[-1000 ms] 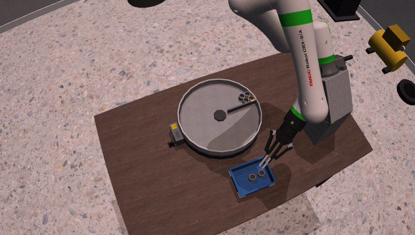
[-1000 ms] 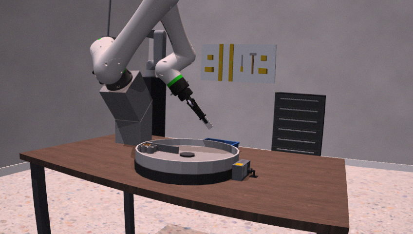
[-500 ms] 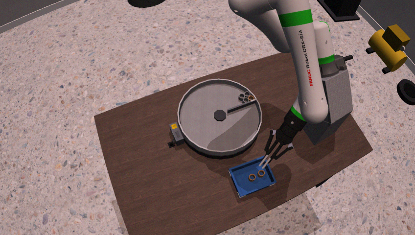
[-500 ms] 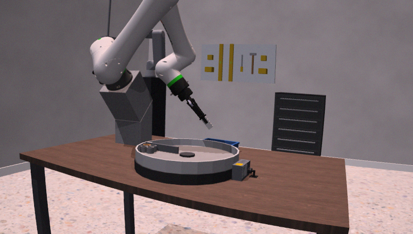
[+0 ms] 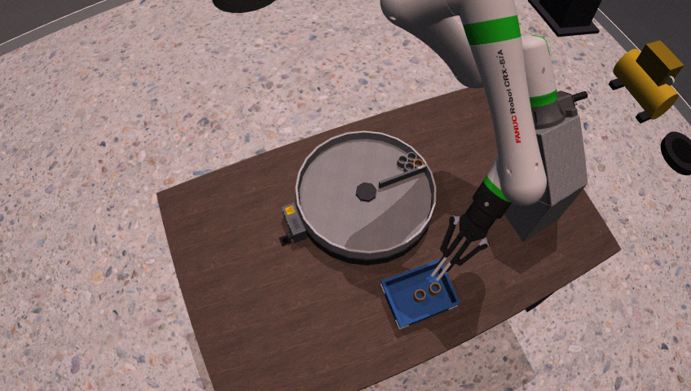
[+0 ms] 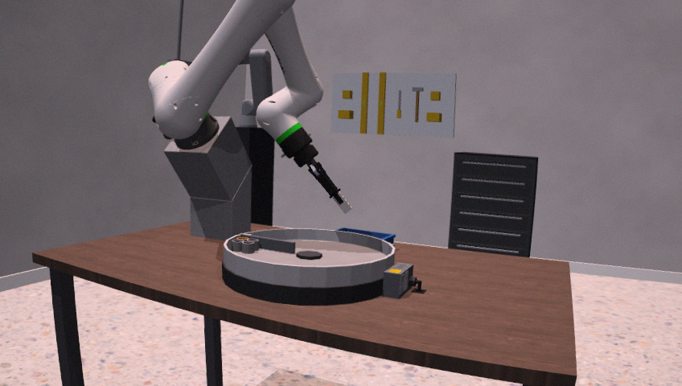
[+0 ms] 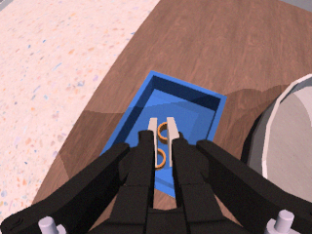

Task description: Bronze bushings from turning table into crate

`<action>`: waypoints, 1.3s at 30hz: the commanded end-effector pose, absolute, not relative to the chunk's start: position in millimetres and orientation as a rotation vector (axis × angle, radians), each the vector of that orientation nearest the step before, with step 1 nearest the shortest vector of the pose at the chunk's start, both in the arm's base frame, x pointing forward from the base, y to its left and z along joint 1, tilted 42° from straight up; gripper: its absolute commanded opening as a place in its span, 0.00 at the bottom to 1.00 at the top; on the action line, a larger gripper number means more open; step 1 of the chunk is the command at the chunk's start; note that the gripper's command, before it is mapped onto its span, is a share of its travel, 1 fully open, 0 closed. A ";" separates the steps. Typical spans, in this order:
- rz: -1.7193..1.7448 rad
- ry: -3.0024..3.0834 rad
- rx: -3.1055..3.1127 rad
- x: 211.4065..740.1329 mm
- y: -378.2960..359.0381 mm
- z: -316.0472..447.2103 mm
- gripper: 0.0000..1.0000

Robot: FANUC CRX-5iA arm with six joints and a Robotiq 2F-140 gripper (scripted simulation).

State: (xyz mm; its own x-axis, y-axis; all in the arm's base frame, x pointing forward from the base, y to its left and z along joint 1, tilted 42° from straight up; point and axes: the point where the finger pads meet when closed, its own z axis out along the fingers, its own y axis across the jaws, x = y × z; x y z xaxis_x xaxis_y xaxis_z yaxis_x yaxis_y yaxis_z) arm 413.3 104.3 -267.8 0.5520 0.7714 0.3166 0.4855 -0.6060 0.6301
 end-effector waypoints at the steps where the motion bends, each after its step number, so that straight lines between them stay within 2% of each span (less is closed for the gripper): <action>1: 0.803 1.014 2.313 413.3 104.5 -267.8 0.07; 14: 0.808 1.020 2.334 421.0 104.0 -261.7 0.06; 23: 0.840 1.050 2.409 452.2 94.3 -230.9 0.06; 31: 0.879 1.087 2.457 478.8 69.2 -190.9 0.06; 39: 0.921 1.156 2.465 494.8 0.9 -121.7 0.06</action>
State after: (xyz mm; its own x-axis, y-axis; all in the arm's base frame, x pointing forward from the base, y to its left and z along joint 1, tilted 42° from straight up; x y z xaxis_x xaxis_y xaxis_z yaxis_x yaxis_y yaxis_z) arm 490.4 32.4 -154.7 0.5001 0.7550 0.4242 0.5630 -0.6556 0.5032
